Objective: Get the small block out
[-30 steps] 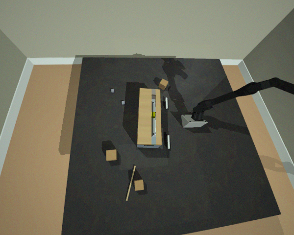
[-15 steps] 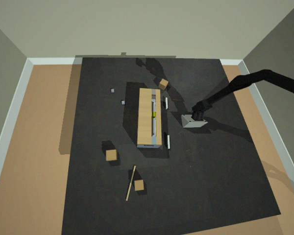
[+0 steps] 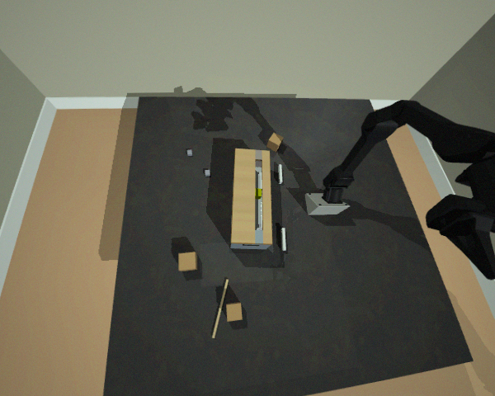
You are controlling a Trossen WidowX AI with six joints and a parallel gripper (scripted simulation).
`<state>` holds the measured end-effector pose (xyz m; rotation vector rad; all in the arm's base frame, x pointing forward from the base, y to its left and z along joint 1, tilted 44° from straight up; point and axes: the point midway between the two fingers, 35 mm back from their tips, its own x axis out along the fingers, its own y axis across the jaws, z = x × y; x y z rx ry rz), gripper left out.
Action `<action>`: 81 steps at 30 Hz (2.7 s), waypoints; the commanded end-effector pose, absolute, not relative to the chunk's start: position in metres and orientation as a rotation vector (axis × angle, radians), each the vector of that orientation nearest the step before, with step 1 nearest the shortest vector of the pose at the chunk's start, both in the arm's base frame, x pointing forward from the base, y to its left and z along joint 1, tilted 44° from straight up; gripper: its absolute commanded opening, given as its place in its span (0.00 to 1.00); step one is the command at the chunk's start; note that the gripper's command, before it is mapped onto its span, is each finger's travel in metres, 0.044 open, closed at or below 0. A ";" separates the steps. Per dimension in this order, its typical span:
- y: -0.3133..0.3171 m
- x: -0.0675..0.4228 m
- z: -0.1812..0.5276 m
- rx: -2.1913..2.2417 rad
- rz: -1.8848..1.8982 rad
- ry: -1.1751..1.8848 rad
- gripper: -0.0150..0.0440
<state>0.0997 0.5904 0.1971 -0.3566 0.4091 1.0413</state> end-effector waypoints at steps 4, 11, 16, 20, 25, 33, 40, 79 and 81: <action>0.520 0.196 0.178 -0.176 0.734 0.668 0.93; 0.423 0.273 0.158 0.052 0.345 0.875 0.93; 0.344 0.308 0.147 0.232 0.037 0.971 0.93; 0.274 0.323 0.139 0.392 -0.242 1.016 0.93; 0.186 0.323 0.132 0.595 -0.615 1.020 0.93; 0.061 0.282 0.129 0.894 -1.235 0.893 0.93; 0.030 0.261 0.130 0.970 -1.420 0.823 0.93; -0.014 0.267 0.095 0.971 -1.419 0.822 0.93; -0.017 0.267 0.093 0.971 -1.419 0.821 0.93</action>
